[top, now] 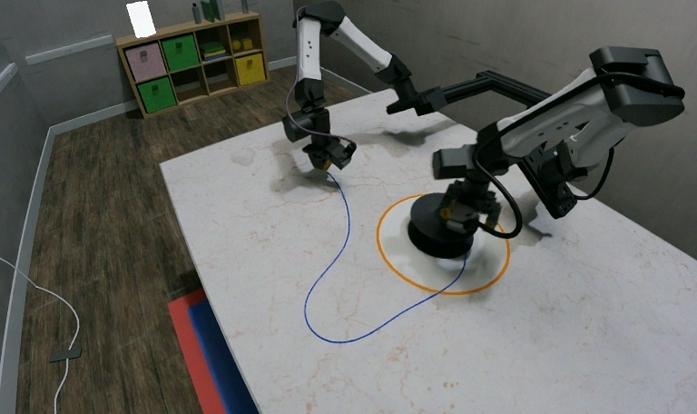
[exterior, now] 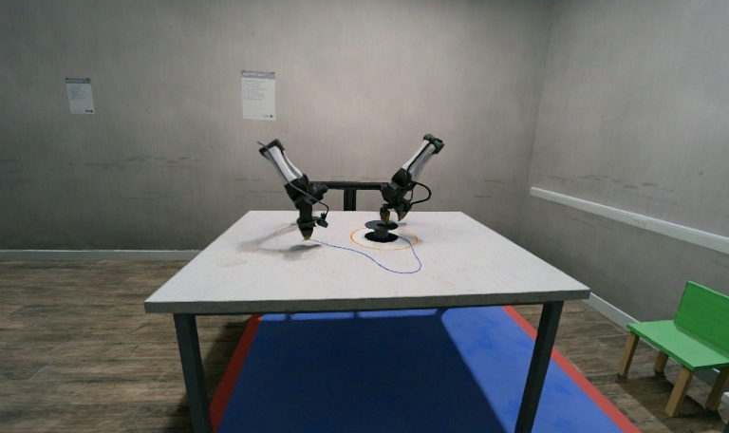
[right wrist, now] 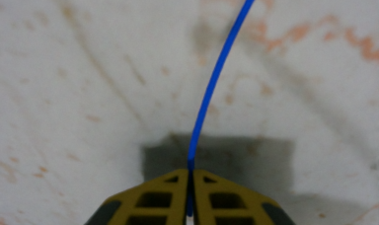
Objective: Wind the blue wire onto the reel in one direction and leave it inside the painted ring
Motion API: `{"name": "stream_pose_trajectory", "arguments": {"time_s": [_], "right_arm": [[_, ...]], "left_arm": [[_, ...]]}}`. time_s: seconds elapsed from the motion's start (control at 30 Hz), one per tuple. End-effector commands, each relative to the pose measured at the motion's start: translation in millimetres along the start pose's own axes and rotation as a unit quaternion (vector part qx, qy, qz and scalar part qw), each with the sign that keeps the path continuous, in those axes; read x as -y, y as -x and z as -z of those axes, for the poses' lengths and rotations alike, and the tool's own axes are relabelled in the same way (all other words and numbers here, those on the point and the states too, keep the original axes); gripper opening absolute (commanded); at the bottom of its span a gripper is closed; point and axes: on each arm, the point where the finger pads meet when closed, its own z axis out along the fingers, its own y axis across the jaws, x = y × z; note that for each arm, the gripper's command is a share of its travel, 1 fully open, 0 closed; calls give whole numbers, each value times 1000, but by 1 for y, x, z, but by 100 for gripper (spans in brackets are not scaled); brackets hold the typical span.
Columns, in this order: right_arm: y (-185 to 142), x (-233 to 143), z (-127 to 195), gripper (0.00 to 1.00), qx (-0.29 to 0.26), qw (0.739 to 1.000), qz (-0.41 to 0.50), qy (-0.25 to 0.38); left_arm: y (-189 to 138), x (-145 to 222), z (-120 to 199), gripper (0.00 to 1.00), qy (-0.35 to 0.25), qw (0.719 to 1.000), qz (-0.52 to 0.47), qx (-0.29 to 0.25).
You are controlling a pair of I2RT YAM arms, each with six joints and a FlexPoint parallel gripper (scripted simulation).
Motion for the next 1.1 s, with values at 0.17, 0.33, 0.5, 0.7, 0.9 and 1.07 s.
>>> {"name": "stream_pose_trajectory", "arguments": {"time_s": [0.17,0.33,0.5,0.7,0.9,1.07], "right_arm": [[4,7,1,0,-1,1000,-2,-8],[4,6,0,0,-1,1000,-2,-8],[4,6,-1,0,-1,1000,-2,-8],[4,5,-2,0,-1,1000,-3,-8],[5,3,-3,0,-1,1000,-4,-8],[5,2,-4,0,-1,1000,-5,-8]], "left_arm": [[47,47,1,85,-22,963,-266,27],[31,101,2,85,-15,915,-403,28],[-6,129,7,85,-17,835,-548,47],[-23,126,6,85,-14,719,-693,57],[-27,116,4,85,0,591,-805,48],[-23,114,6,85,8,471,-881,42]]}}
